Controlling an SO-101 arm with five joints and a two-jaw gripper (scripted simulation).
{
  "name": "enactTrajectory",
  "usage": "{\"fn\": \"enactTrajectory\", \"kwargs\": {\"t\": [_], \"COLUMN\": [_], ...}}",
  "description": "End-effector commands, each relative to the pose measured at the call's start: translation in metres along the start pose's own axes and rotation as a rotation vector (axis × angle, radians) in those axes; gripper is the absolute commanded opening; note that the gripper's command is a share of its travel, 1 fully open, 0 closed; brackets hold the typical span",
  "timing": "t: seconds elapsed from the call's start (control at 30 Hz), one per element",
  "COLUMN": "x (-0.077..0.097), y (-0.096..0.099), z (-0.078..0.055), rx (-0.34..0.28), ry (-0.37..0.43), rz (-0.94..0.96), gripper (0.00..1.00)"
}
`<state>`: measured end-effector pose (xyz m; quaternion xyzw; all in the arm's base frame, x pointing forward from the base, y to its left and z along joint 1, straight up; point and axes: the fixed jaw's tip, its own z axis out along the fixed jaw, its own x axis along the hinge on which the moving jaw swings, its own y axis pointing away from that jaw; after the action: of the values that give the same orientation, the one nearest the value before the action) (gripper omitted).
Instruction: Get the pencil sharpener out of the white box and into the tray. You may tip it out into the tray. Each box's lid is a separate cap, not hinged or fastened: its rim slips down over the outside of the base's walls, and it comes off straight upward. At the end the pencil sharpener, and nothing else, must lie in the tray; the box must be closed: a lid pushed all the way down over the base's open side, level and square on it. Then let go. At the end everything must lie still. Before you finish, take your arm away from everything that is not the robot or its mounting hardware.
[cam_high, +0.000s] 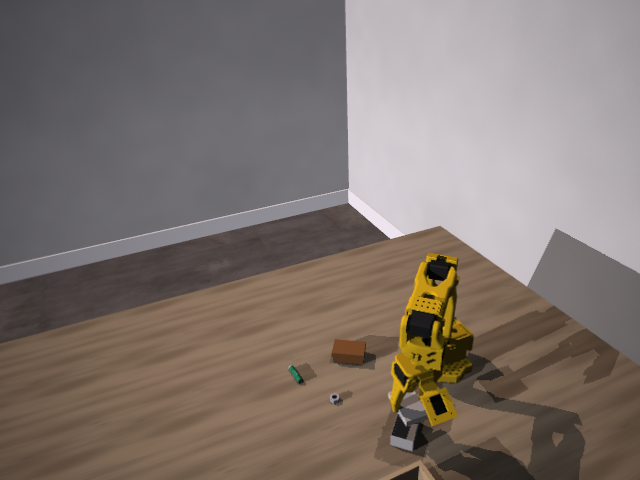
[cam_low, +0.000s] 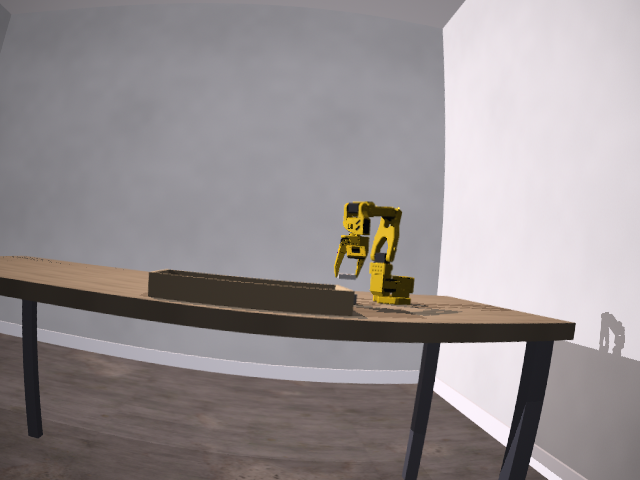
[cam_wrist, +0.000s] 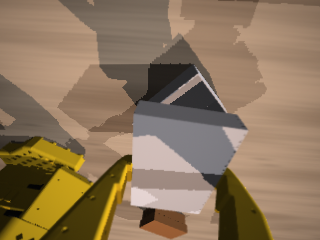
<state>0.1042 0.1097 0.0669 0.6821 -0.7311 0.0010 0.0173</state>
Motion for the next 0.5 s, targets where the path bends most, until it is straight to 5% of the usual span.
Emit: {"fn": "enactTrajectory", "kwargs": {"t": [0.0, 0.47], "x": [-0.0051, -0.0073], "y": [-0.0019, -0.0032], "z": [-0.0036, -0.0037], "rx": [0.022, 0.020], "ry": [-0.027, -0.028], "rz": [0.022, 0.109], "gripper": [0.23, 0.23]}}
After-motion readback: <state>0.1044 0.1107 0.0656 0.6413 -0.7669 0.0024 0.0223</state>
